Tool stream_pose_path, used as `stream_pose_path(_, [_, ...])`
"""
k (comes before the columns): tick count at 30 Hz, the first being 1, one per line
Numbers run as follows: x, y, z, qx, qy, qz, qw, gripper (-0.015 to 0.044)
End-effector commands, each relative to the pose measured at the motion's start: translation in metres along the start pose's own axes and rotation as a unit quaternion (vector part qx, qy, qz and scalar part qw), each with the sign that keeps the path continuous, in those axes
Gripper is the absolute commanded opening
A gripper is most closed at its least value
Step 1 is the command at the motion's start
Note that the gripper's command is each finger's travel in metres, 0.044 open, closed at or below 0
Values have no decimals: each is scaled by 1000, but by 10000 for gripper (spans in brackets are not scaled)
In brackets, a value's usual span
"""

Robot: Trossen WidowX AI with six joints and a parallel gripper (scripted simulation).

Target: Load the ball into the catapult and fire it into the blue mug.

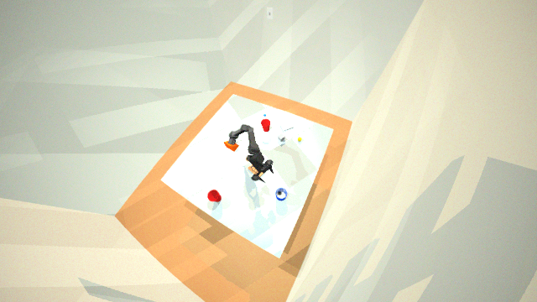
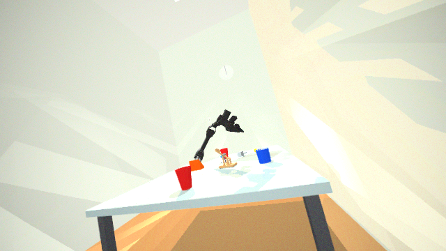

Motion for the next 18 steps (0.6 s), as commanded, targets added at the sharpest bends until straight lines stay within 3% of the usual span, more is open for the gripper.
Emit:
stream_pose_path(1, [-1,0,0,-3,-1,1,1000,440])
stream_pose_path(18, [0,0,0,0,0,0,1000,440])
Point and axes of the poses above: the point midway between the two fingers, 35 mm back from their tips, its own z axis out along the fingers, its own y axis across the jaws, x = y × z, the point moved 8 cm from there along -z, back along the fingers, and after that the axes turned 6 degrees about -z, right-handed, at the moved point
